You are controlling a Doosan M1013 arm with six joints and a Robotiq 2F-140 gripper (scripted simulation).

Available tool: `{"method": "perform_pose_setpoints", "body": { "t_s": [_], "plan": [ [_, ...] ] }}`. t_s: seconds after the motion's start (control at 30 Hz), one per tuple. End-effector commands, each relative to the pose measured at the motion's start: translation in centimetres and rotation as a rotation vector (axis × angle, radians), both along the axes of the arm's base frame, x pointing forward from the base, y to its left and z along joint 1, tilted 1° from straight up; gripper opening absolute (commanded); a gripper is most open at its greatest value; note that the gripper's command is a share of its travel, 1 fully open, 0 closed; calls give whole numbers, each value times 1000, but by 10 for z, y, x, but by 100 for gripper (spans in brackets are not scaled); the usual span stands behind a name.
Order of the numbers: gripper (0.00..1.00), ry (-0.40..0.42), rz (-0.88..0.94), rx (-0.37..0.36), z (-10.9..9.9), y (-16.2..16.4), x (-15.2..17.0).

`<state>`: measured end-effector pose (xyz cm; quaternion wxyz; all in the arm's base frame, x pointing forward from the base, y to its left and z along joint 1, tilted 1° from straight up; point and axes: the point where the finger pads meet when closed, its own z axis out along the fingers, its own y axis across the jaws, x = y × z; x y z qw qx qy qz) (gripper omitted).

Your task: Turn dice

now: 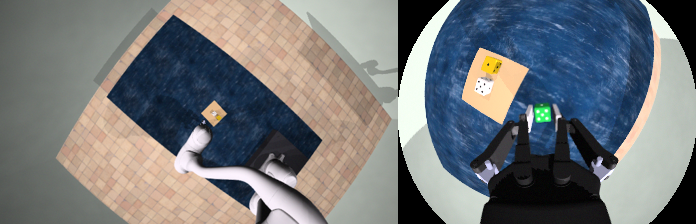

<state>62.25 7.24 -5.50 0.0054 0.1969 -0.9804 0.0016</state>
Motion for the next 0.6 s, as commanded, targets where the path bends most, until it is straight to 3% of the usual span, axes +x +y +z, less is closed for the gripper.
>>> {"method": "perform_pose_setpoints", "body": {
  "t_s": [0.0, 0.23, 0.27, 0.57],
  "plan": [
    [28, 0, 0, 0, 0, 0, 0],
    [28, 0, 0, 0, 0, 0, 0],
    [16, 0, 0, 0, 0, 0, 0],
    [16, 0, 0, 0, 0, 0, 0]
  ]
}}
